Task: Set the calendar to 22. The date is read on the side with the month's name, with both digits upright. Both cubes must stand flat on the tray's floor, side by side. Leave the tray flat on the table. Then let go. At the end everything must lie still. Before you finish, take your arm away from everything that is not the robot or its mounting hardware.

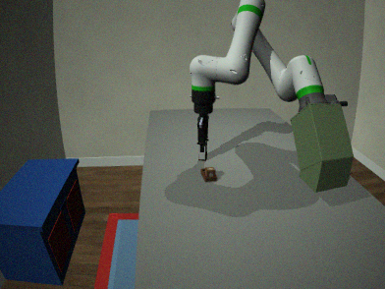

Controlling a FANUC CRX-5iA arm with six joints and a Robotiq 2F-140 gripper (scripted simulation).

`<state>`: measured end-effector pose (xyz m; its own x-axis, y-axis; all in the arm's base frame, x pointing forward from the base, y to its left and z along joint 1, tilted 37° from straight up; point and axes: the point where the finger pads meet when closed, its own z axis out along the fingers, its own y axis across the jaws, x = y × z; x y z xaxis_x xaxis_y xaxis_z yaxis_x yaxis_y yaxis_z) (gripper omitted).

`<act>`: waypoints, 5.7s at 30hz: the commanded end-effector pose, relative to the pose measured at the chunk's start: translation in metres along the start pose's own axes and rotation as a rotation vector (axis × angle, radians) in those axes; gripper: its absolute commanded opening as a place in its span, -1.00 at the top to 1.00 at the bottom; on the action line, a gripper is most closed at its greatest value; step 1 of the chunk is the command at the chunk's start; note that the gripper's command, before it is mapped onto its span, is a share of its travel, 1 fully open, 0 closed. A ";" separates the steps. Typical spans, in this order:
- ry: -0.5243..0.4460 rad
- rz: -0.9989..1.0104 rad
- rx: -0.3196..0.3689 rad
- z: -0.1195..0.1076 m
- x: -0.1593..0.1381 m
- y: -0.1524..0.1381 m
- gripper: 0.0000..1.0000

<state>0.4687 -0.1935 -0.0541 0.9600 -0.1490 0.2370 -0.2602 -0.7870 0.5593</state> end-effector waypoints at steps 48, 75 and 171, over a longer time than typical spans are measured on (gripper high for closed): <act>0.000 0.000 0.000 0.000 0.000 0.000 0.61; 0.000 0.000 0.000 -0.001 0.000 0.000 0.42; 0.000 1.340 0.000 -0.083 0.001 0.001 -1.00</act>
<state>0.4603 -0.1443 0.0133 0.0967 -0.7972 0.5959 -0.9908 -0.1338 -0.0182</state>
